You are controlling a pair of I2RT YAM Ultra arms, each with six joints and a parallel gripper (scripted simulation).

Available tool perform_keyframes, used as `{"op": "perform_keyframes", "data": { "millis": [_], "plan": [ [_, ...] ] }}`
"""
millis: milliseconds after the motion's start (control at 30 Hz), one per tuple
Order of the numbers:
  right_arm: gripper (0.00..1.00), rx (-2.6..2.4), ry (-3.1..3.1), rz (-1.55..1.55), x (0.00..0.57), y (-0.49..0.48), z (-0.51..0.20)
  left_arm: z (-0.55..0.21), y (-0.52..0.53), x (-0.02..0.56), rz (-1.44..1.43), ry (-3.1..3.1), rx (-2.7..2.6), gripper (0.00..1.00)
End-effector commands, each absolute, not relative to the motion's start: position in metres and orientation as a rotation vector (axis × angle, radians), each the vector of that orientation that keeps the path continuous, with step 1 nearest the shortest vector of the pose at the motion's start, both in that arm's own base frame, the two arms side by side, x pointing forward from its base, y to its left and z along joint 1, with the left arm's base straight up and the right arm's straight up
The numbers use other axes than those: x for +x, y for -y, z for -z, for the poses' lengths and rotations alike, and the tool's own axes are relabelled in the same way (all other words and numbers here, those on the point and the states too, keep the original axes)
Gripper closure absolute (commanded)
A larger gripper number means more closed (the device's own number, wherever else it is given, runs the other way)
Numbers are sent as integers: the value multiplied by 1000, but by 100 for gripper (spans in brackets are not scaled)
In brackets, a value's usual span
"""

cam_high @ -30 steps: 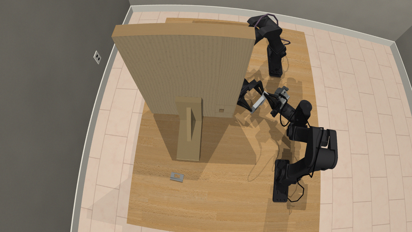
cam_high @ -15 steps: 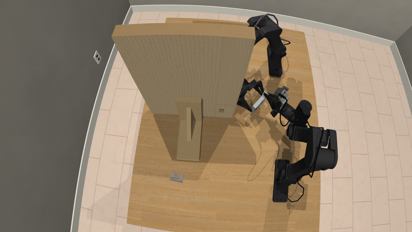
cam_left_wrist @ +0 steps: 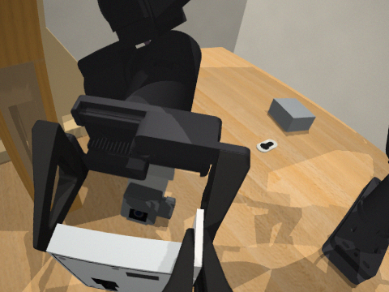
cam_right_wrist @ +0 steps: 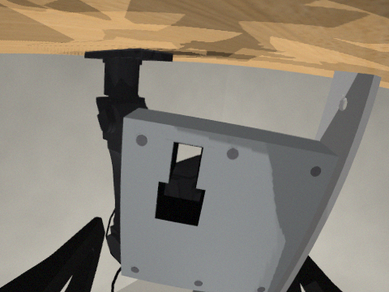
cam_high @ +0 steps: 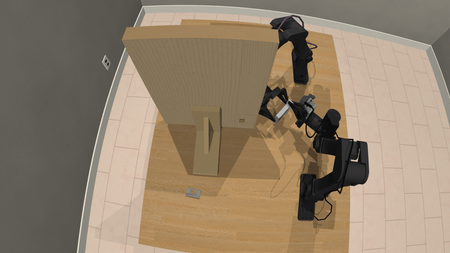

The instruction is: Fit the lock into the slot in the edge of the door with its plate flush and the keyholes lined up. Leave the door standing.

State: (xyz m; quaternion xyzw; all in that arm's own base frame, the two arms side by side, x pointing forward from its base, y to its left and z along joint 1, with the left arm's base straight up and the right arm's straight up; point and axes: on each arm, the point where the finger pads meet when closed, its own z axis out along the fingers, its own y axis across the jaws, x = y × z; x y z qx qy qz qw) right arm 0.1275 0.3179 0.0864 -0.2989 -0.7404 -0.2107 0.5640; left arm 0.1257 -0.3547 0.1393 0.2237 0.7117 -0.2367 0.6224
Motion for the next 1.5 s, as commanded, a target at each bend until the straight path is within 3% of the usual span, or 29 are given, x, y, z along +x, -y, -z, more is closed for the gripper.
{"op": "perform_keyframes", "data": {
  "millis": [0, 1467],
  "plan": [
    [0, -703, 1731, 539, 135, -321, -104, -152, 357, 126, 582, -1614, 470, 100],
    [0, -839, 1689, 465, 174, -278, -113, -152, 357, 126, 582, -1614, 470, 100]
  ]
}}
